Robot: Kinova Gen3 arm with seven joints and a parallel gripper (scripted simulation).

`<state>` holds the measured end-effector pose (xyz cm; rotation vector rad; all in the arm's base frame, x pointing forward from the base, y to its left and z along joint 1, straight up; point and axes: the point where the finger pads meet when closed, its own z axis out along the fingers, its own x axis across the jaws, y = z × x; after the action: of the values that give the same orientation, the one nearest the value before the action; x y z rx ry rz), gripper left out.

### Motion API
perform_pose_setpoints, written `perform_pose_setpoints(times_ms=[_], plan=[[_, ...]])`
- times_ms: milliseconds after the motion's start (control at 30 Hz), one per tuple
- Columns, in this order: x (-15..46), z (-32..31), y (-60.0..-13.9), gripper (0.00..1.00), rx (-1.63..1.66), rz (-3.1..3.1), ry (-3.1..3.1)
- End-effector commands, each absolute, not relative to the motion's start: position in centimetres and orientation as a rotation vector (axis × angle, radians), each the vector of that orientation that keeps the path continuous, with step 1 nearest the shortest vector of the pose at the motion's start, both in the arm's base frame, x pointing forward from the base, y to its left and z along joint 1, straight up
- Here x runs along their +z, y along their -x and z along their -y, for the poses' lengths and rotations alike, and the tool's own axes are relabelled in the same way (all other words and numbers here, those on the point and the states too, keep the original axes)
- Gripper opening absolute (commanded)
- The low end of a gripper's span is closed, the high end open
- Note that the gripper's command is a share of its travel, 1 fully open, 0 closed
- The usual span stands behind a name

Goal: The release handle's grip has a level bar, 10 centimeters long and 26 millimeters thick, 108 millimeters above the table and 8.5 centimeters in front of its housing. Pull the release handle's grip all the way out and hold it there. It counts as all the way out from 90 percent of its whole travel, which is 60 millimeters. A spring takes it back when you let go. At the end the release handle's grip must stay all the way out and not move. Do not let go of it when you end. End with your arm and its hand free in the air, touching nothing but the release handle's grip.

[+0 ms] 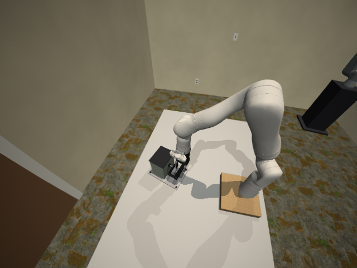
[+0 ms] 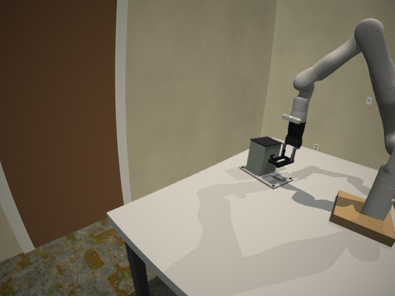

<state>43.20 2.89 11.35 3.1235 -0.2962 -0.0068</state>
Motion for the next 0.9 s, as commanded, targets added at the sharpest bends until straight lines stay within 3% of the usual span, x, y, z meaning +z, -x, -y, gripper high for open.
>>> perform_pose_setpoints(times_ms=[0, 867], plan=[[11.24, -3.05, -43.22, 0.96, -0.005, 0.290, -3.129], [11.24, -3.05, -43.22, 0.96, -0.005, 0.290, -3.129]])
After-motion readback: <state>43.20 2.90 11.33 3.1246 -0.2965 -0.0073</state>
